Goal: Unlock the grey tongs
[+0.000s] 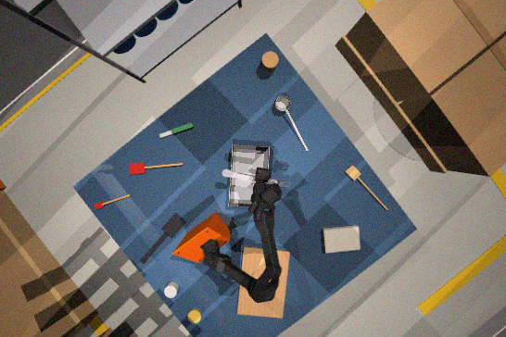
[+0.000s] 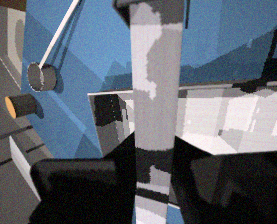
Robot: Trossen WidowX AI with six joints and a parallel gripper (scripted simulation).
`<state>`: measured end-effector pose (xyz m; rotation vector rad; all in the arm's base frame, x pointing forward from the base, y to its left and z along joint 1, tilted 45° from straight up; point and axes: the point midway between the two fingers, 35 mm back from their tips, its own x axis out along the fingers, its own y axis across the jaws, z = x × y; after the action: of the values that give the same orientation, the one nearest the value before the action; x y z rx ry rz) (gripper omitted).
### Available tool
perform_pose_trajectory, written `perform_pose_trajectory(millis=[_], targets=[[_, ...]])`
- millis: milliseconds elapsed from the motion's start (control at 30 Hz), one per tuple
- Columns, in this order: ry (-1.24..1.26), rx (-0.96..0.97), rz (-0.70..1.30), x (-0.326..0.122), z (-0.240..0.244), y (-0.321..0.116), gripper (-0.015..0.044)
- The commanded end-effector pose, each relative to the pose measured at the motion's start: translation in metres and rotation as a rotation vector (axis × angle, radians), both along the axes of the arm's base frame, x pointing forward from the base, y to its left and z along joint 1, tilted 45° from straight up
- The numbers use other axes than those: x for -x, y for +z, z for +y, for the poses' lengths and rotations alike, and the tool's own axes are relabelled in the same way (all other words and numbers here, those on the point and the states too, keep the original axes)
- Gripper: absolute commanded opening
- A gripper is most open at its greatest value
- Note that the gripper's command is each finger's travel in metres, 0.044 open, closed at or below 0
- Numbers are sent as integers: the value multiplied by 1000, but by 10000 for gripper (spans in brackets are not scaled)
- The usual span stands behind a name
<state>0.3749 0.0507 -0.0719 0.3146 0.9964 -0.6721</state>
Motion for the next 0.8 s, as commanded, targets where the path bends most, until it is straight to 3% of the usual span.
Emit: perform_pose_trajectory(millis=[0, 767], targets=[[-1, -3, -7, -1, 3, 2, -150], [-161, 150, 158, 0, -1, -5, -150]])
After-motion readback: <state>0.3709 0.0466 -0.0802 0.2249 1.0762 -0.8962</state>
